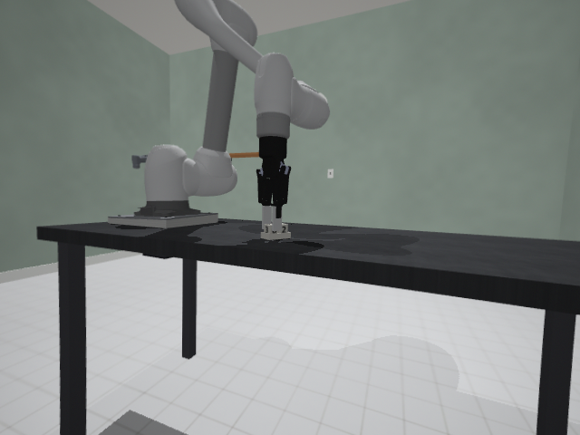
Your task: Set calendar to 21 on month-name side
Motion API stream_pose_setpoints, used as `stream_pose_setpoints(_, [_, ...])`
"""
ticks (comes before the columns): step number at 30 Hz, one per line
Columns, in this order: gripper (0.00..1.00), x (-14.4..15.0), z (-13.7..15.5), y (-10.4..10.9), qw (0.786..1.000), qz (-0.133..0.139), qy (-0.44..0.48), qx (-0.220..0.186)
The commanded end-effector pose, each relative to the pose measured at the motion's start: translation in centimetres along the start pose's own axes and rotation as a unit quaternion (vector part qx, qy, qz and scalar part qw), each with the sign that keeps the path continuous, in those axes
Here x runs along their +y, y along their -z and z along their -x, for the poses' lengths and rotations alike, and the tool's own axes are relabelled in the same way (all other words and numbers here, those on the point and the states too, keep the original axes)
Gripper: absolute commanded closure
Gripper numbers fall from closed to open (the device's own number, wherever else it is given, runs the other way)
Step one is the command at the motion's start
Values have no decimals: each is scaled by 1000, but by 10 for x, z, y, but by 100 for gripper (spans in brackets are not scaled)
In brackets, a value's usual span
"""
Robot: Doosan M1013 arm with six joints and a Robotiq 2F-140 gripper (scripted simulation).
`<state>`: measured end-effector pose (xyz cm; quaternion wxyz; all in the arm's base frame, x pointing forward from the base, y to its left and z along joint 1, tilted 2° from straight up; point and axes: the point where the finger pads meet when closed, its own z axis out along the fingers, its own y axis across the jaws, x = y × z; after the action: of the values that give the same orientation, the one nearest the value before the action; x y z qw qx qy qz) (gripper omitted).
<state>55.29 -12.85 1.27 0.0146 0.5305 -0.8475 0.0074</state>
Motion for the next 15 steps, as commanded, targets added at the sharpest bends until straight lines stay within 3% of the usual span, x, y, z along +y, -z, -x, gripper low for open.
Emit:
stream_pose_setpoints(1, [65,3,-5,-4,1000,3,1,3])
stream_pose_setpoints(7, [65,3,-5,-4,1000,3,1,3])
stream_pose_setpoints(8, [76,3,-5,-4,1000,3,1,3])
stream_pose_setpoints(15, [76,3,-5,-4,1000,3,1,3])
